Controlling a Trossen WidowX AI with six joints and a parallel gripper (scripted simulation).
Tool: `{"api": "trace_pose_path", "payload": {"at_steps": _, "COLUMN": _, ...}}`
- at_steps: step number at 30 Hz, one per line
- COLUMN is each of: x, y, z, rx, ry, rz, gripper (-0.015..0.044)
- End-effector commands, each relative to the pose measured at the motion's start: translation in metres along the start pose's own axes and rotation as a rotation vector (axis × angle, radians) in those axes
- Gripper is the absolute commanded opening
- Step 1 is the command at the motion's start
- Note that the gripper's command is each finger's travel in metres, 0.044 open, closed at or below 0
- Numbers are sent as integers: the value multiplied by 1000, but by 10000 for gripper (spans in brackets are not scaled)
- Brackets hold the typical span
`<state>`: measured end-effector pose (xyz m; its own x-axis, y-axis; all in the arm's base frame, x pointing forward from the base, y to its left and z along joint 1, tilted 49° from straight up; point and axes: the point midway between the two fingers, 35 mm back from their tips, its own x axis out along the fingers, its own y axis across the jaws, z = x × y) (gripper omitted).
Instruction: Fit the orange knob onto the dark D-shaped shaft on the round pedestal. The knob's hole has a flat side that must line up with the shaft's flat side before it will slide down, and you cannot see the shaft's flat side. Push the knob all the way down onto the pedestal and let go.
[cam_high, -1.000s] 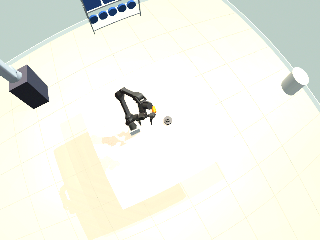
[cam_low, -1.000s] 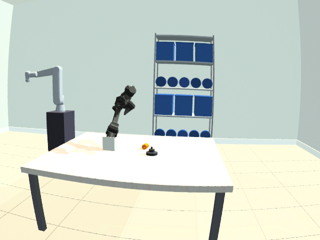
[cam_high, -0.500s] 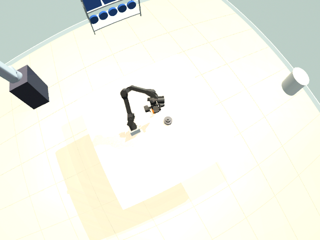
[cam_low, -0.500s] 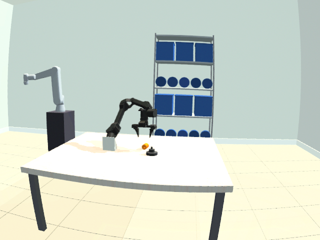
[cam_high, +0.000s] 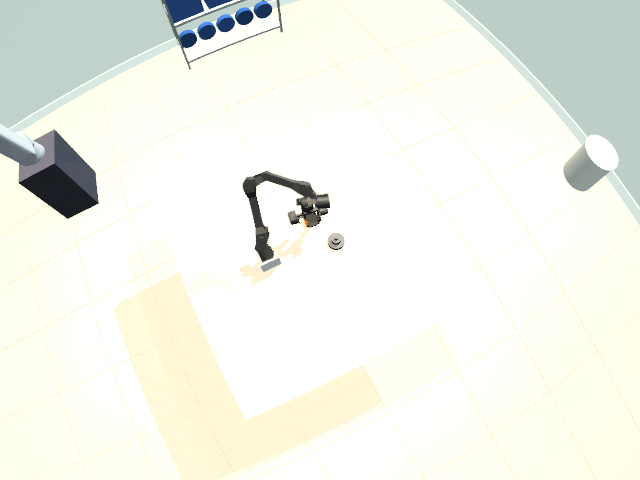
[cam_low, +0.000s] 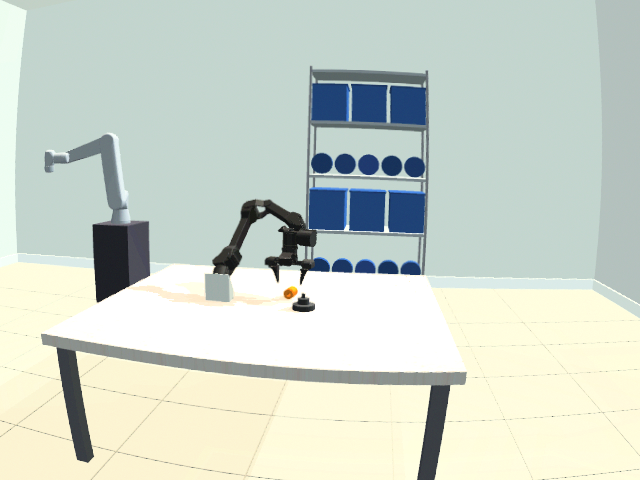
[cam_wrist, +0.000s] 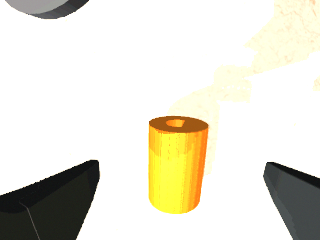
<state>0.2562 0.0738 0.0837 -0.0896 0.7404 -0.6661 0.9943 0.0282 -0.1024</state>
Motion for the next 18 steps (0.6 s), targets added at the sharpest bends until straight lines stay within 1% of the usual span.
{"api": "trace_pose_path", "payload": {"at_steps": 1, "x": 5, "y": 1, "z": 0, "rx": 5, "ry": 3, "rz": 6, "gripper": 440}}
{"api": "trace_pose_path", "payload": {"at_steps": 18, "x": 33, "y": 2, "z": 0, "rx": 5, "ry": 3, "rz": 7, "gripper": 440}}
